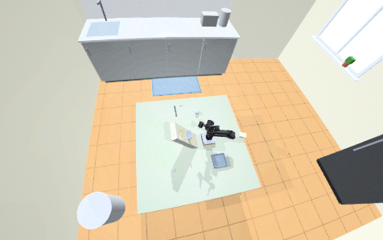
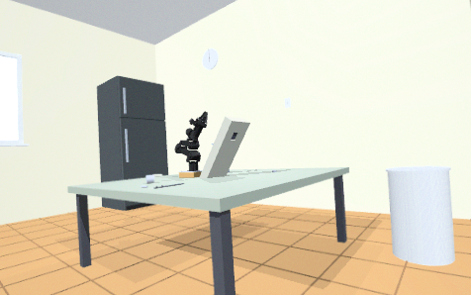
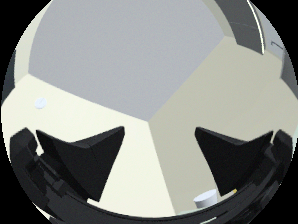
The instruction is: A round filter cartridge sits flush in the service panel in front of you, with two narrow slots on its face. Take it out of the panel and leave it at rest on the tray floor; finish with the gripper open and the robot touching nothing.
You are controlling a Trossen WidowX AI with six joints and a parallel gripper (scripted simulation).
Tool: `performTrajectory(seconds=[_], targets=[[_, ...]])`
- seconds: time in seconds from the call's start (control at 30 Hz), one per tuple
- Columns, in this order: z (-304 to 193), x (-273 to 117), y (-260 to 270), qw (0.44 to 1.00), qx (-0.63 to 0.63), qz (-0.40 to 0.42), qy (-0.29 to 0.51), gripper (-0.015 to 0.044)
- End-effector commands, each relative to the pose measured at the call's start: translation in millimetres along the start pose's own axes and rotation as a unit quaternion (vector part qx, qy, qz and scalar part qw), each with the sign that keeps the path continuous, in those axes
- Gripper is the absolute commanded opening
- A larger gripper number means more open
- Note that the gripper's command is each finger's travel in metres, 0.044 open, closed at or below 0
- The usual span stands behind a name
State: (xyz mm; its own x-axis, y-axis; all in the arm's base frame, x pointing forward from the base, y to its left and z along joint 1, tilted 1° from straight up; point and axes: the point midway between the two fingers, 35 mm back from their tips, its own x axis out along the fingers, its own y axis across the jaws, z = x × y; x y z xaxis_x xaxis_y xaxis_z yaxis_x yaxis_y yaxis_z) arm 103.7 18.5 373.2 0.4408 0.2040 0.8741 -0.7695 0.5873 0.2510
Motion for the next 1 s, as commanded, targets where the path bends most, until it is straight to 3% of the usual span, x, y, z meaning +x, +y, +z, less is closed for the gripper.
performTrajectory(seconds=[0.0, 0.17, 0.33, 0.53, 0.97], targets=[[-0.1, 1.8, -2.3, 1.000, 0.005, -0.006, 0.001, 0.0374], [-10.5, 38.3, -60.2, 0.980, 0.122, -0.155, 0.037, 0.0242], [-33.6, 54.6, -115.2, 0.914, 0.230, -0.328, 0.071, 0.0111], [-61.6, 44.6, -154.0, 0.788, 0.314, -0.522, 0.094, 0.0109], [-82.3, 0.4, -156.1, 0.582, 0.339, -0.732, 0.105, 0.0109]])
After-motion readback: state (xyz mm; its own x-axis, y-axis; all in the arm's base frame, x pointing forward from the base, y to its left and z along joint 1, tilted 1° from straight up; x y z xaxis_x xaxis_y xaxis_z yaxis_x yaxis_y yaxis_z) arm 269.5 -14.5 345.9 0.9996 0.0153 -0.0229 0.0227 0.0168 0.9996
